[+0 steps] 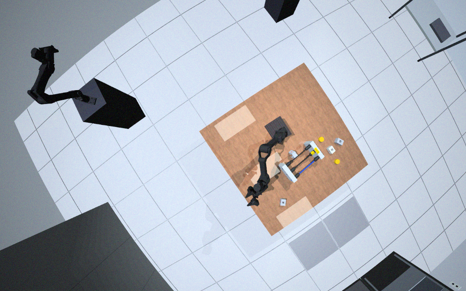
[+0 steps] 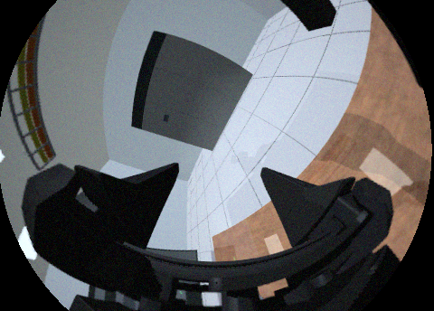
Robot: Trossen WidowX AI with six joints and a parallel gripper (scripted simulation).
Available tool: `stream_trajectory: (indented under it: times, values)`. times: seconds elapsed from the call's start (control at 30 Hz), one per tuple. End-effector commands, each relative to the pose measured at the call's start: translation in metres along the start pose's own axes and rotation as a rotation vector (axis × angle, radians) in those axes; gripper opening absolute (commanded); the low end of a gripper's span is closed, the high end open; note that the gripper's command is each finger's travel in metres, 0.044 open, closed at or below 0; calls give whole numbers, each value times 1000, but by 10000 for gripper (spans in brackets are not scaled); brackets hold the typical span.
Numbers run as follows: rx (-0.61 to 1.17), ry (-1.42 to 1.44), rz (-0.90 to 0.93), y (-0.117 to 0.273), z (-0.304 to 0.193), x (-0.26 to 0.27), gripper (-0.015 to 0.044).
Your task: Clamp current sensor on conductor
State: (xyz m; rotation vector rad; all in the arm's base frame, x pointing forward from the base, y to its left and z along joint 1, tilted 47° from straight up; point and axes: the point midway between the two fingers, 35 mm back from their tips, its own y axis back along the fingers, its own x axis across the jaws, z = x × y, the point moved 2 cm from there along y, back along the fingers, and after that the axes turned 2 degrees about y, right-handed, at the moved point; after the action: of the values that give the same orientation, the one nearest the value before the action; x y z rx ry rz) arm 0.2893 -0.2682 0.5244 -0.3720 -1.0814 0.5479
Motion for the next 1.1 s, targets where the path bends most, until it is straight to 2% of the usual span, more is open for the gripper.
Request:
stream_trajectory:
  times: [0.0,0.3,0.6,0.67,0.93,1.07]
  values:
    - [219,126,104,48,-26,21,440]
    - [636,355,415,172,-70,36,440]
    - [968,510,841,314,-87,16,440]
    - [990,518,877,324,-87,13,440]
    - [1001,521,875,326,-89,13,440]
    - [1217,594,844,359,-132,9,440]
